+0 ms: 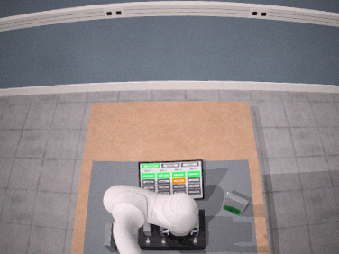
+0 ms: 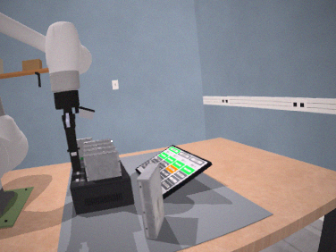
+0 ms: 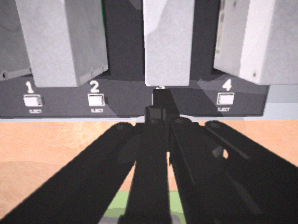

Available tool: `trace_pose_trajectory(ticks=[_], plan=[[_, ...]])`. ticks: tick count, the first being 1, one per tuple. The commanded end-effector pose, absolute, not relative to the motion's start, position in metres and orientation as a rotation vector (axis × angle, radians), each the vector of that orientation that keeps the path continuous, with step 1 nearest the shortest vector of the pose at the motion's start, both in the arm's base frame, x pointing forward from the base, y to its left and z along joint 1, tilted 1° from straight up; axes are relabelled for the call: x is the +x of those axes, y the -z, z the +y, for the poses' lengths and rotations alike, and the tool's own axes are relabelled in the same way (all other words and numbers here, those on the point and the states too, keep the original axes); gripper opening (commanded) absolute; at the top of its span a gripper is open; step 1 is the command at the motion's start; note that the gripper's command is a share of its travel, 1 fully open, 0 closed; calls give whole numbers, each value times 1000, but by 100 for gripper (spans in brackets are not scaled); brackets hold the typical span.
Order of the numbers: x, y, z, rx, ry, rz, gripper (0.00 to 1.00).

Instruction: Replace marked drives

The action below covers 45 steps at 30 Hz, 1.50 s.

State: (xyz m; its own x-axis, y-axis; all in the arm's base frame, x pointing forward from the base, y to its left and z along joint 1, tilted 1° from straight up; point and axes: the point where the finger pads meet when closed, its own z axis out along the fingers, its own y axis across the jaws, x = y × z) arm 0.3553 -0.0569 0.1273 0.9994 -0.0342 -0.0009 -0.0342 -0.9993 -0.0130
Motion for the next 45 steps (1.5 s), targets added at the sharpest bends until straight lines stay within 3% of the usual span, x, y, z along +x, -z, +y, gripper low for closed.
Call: trace_pose_trajectory(ticks=[1,45], plan=[[356,-128,-57,-3128,0,54,10],[356,-119,-57,-3128,0,54,10]])
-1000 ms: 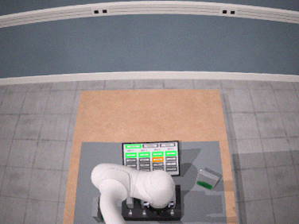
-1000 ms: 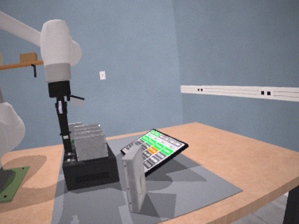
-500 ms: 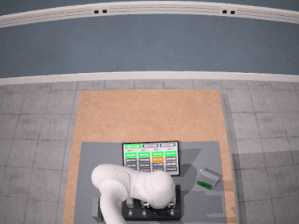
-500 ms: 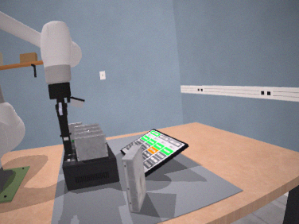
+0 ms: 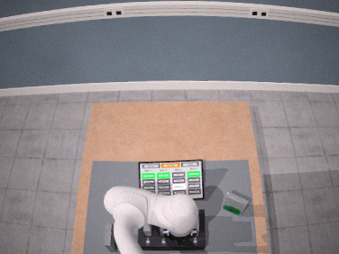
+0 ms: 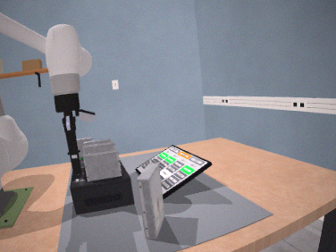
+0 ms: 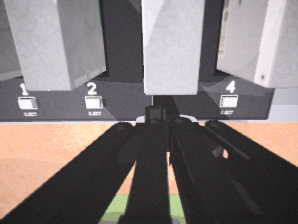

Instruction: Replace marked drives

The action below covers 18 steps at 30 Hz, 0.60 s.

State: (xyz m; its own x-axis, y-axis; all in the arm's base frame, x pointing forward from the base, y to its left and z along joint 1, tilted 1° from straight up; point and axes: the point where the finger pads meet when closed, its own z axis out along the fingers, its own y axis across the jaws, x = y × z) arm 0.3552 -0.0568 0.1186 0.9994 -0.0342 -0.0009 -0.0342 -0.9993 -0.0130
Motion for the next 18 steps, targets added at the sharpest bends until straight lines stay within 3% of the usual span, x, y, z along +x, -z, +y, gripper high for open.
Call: trace_pose_trajectory(ticks=[1,18], plan=[[356,-119,-57,-3128,0,54,10],[356,-121,-57,-3128,0,54,10]])
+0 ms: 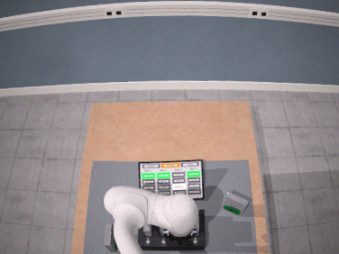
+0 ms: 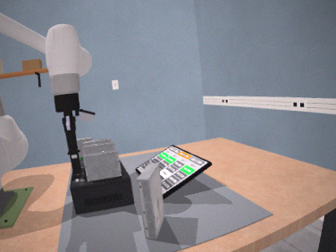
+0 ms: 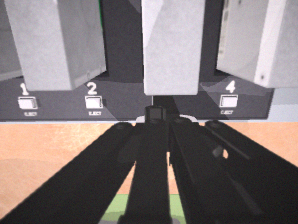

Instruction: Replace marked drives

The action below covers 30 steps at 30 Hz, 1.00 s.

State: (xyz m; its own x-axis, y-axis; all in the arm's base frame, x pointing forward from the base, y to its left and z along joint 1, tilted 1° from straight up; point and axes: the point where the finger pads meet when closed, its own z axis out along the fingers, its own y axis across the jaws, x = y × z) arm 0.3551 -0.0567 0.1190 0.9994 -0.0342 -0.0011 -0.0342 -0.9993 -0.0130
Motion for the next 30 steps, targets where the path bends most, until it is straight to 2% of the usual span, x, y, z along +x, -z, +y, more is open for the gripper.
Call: trace_pose_trajectory(ticks=[1,20,30], plan=[[356,-121,-57,-3128,0,54,10],[356,-126,-57,-3128,0,54,10],[356,-148,-57,-3128,0,54,10]])
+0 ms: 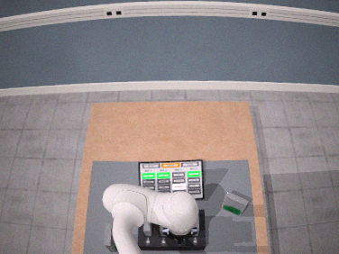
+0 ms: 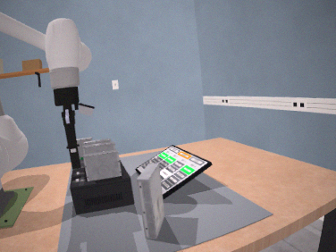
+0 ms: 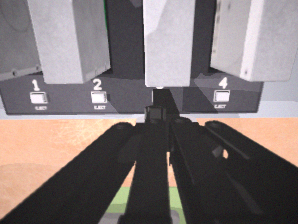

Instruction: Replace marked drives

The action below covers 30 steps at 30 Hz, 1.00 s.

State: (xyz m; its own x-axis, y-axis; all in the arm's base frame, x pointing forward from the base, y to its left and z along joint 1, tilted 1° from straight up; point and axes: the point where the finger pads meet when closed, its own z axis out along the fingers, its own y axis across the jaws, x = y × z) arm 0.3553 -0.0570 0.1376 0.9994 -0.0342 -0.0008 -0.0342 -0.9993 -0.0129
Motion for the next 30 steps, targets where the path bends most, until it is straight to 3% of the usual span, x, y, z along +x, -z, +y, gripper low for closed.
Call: trace_pose_trajectory(ticks=[1,20,30], plan=[[356,-152,-57,-3128,0,54,10],[356,-218,-58,-3128,0,54,10],[356,-229,-58,-3128,0,54,10]])
